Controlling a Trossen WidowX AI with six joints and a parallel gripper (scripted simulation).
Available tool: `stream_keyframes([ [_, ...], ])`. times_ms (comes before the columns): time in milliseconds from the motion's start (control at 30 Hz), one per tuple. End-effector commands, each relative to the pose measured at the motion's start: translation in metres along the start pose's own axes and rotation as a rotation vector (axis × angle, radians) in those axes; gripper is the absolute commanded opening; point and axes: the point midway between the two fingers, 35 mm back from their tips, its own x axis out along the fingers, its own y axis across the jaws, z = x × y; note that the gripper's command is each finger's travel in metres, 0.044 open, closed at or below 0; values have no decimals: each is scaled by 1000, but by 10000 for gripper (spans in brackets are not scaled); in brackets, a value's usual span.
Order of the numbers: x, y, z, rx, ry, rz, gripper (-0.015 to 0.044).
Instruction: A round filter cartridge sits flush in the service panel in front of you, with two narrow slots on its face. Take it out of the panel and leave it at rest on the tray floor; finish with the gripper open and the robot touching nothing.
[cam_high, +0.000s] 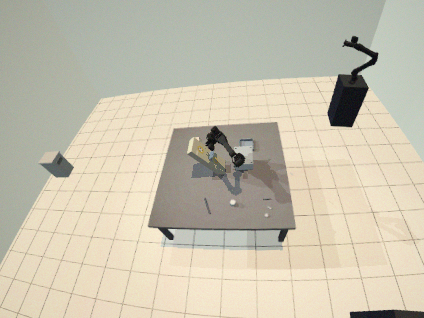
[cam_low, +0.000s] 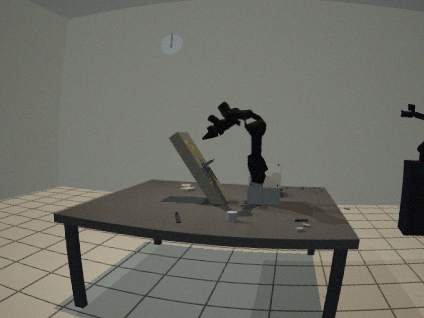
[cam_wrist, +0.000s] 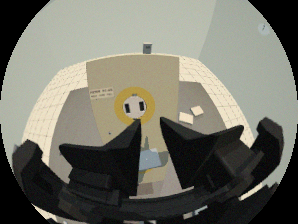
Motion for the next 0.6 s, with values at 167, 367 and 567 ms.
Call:
stream_keyframes([
  [167, 7, 17, -4, -46, 12, 72, 110],
  [367, 8, 17, -4, -46, 13, 72, 110],
  [567, 17, 17, -4, -47, 16, 70, 110],
])
